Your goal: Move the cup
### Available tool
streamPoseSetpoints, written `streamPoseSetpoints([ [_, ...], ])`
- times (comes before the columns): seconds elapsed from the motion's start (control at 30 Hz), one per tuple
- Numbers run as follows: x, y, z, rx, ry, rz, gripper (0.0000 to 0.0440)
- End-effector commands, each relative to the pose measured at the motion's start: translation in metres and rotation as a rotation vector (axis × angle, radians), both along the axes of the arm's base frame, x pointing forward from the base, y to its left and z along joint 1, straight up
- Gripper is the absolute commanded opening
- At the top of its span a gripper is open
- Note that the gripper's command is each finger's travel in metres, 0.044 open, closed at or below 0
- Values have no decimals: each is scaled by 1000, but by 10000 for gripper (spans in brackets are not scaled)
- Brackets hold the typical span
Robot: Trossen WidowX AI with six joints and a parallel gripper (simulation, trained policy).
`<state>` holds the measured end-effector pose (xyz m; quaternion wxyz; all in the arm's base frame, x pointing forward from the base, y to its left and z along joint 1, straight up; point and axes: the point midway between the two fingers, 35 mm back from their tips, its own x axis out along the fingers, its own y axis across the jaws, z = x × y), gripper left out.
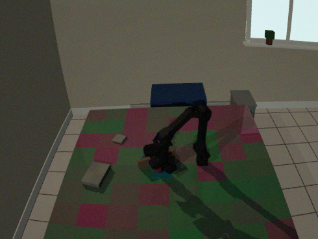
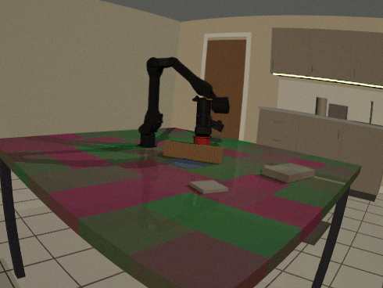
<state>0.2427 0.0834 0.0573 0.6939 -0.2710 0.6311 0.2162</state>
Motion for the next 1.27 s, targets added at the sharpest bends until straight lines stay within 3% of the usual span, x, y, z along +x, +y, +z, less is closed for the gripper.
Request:
streamPoseSetpoints([
  [0.0,-2,-2,-5,0,-12,-18,42],
  [0.27,6,-2,3,36,-65,-43,113],
  [0.87,-3,-2,21,128,-148,-30,186],
  [1.23,-7,-3,37,173,-210,-28,261],
])
